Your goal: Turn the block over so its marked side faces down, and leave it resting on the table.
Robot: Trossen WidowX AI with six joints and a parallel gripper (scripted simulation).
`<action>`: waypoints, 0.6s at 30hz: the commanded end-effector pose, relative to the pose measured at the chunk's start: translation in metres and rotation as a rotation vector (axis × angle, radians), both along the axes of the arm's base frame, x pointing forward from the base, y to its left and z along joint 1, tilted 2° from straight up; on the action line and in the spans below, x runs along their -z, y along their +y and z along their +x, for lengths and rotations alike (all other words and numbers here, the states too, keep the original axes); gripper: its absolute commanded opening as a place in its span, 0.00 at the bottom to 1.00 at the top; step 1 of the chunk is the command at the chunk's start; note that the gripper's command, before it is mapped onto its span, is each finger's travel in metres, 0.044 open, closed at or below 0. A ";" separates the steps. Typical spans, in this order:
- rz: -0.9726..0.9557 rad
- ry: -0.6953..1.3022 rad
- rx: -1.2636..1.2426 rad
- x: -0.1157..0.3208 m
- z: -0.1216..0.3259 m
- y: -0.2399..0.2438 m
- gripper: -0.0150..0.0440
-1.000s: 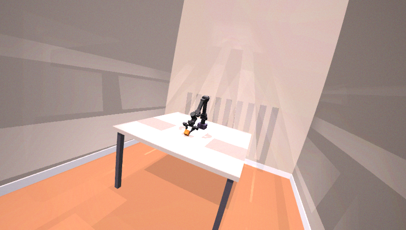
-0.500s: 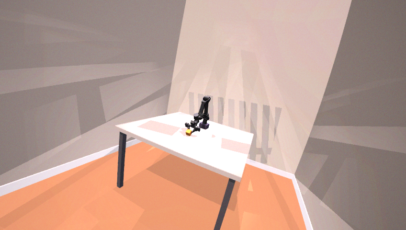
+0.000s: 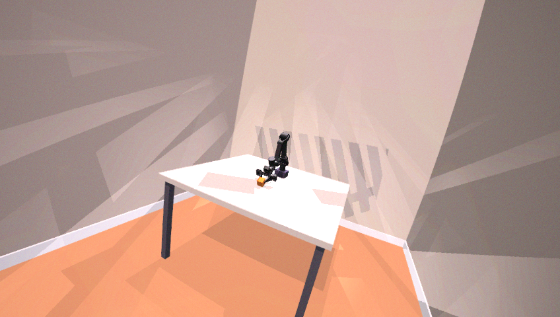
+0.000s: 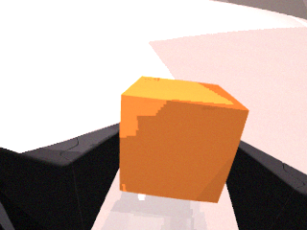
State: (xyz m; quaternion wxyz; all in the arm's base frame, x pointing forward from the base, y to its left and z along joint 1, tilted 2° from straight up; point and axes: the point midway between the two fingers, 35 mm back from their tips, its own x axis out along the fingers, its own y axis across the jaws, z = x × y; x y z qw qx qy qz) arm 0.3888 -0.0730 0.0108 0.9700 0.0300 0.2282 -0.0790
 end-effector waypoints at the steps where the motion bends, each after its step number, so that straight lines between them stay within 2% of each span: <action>1: 0.002 -0.012 0.000 -0.002 0.000 0.000 0.25; 8: 0.002 -0.012 0.000 -0.002 0.000 0.000 0.25; 18: 0.002 -0.012 0.000 -0.002 0.000 0.000 0.70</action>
